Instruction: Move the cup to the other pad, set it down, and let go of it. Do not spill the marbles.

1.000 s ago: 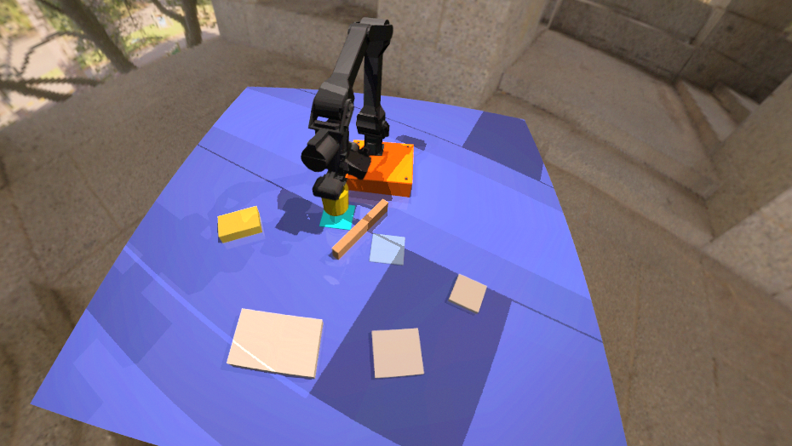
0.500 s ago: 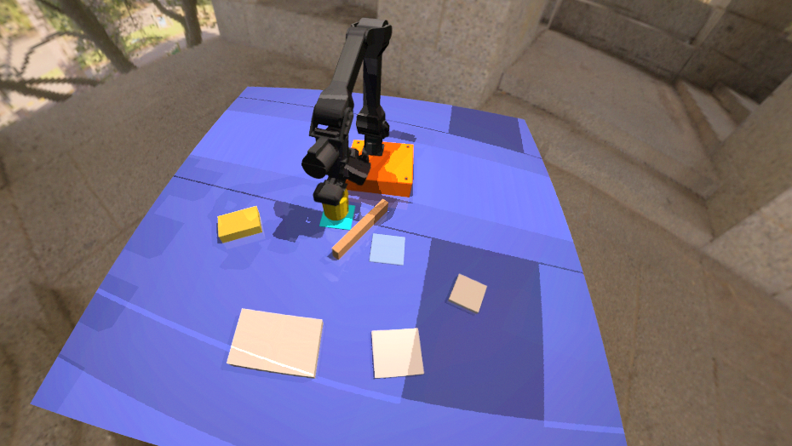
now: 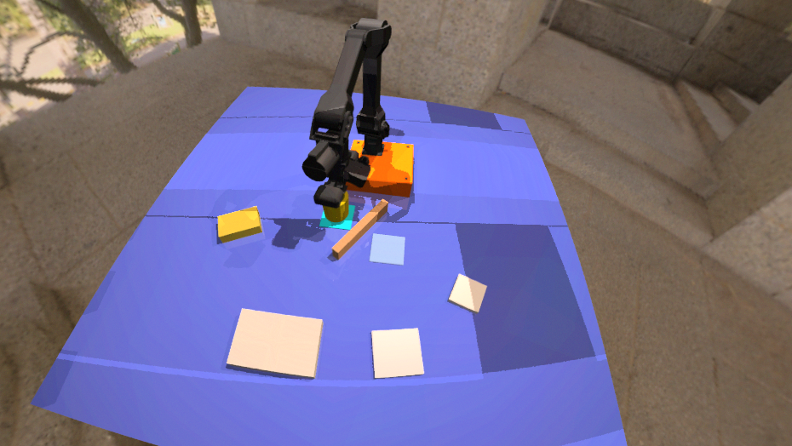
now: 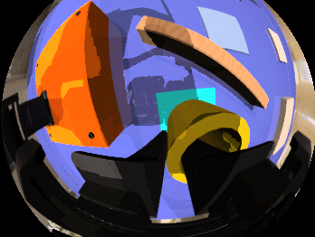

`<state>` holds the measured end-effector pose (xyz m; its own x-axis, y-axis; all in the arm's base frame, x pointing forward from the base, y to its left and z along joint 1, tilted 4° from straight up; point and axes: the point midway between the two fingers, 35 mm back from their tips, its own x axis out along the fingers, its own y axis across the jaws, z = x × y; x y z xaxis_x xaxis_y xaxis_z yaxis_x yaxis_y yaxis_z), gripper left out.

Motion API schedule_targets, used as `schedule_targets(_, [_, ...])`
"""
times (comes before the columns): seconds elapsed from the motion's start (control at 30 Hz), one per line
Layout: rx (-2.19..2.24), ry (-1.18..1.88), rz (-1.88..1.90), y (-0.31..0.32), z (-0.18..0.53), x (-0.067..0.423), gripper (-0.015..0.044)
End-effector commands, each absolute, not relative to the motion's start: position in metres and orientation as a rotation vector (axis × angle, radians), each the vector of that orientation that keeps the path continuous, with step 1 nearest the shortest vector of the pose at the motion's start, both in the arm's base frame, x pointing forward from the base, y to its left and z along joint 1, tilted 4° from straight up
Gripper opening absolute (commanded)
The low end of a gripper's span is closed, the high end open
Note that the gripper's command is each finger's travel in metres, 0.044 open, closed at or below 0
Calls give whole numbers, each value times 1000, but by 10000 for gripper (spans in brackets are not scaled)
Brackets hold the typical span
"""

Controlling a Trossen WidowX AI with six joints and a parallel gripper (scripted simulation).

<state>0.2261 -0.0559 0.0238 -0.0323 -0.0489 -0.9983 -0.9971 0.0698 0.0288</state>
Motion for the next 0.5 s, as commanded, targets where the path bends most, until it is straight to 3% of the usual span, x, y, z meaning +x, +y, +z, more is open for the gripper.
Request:
schedule_targets(0.0, [-1180, 1300, 1155, -56, 24, 227, 0])
schedule_targets(0.1, [-1180, 1300, 1155, -56, 24, 227, 0])
schedule_targets(0.3, [-1180, 1300, 1155, -56, 24, 227, 147])
schedule_targets(0.47, [-1180, 1300, 1155, -56, 25, 227, 147])
